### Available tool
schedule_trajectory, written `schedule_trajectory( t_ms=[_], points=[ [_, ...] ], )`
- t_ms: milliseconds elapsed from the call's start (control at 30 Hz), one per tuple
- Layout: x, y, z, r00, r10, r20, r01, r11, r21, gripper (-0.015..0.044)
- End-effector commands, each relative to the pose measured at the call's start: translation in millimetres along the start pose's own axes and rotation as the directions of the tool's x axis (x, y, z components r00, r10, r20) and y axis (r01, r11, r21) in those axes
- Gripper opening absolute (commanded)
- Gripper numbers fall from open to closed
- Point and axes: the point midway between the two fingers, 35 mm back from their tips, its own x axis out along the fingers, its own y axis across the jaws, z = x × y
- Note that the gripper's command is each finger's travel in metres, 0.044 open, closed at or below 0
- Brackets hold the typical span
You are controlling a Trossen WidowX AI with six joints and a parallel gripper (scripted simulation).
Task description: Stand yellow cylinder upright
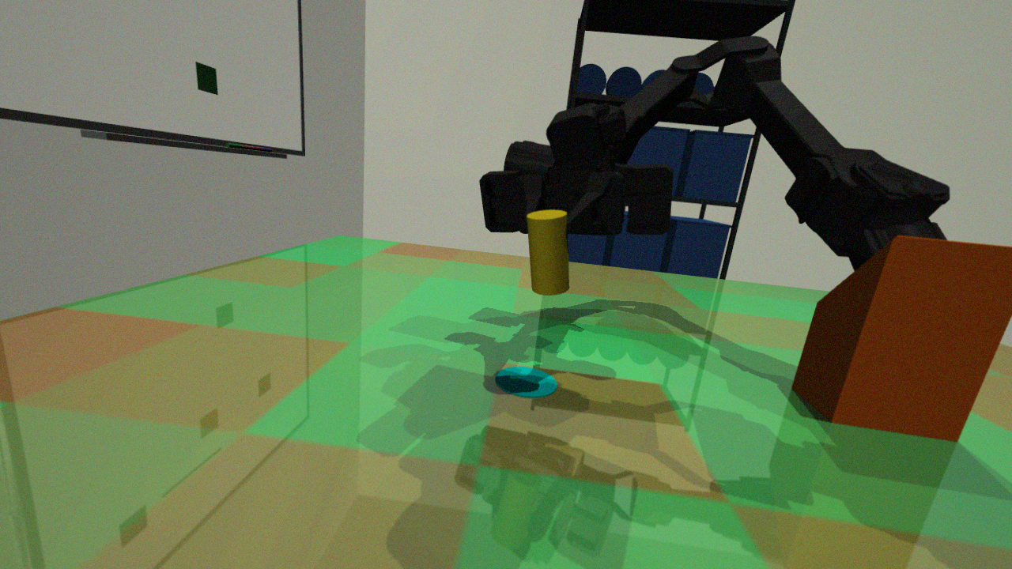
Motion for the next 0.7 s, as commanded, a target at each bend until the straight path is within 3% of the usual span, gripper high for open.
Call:
schedule_trajectory(
  t_ms=[0, 667],
  points=[
    [-1, 1, 0, 1.0, -0.007, 0.024, 0.008, 1.0, -0.013, 0.0105],
    [-15, -1, 4, 0.986, -0.078, 0.149, 0.091, 0.992, -0.083, 0.0105]
  ],
)
